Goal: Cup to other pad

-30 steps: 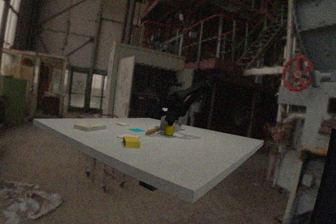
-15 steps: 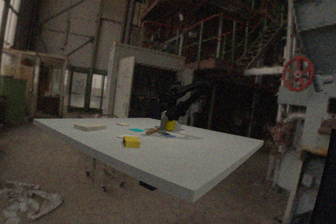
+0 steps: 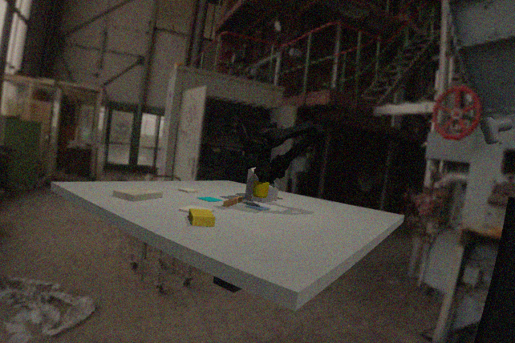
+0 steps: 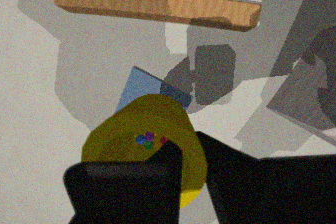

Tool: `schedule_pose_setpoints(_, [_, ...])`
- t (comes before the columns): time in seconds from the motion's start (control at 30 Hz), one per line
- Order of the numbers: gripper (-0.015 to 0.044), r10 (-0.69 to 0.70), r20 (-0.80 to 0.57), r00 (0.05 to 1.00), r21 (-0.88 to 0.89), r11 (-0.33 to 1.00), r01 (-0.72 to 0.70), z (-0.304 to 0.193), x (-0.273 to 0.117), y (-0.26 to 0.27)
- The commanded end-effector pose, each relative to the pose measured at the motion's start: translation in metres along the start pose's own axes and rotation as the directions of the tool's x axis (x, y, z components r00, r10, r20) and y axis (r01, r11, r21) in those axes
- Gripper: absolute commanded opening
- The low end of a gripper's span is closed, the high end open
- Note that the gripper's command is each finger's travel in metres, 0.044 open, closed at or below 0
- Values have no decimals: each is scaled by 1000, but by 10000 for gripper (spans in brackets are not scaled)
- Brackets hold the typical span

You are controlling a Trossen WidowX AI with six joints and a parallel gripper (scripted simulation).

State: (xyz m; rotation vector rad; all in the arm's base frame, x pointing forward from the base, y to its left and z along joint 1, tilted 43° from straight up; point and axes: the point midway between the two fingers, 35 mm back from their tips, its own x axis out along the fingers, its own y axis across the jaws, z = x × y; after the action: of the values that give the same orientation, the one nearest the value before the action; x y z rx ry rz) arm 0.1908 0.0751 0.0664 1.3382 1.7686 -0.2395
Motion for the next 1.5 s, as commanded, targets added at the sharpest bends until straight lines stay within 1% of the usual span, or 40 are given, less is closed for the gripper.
schedule_pose_setpoints(0.0, [0,0,0,1000,2,1000,0,0,0,0])
schedule_pose_setpoints(0.37, [0,0,1,1000,1,1000,0,3,0,0])
schedule_pose_setpoints(1.47, [0,3,14,1000,-10,1000,-3,60,-2,-7])
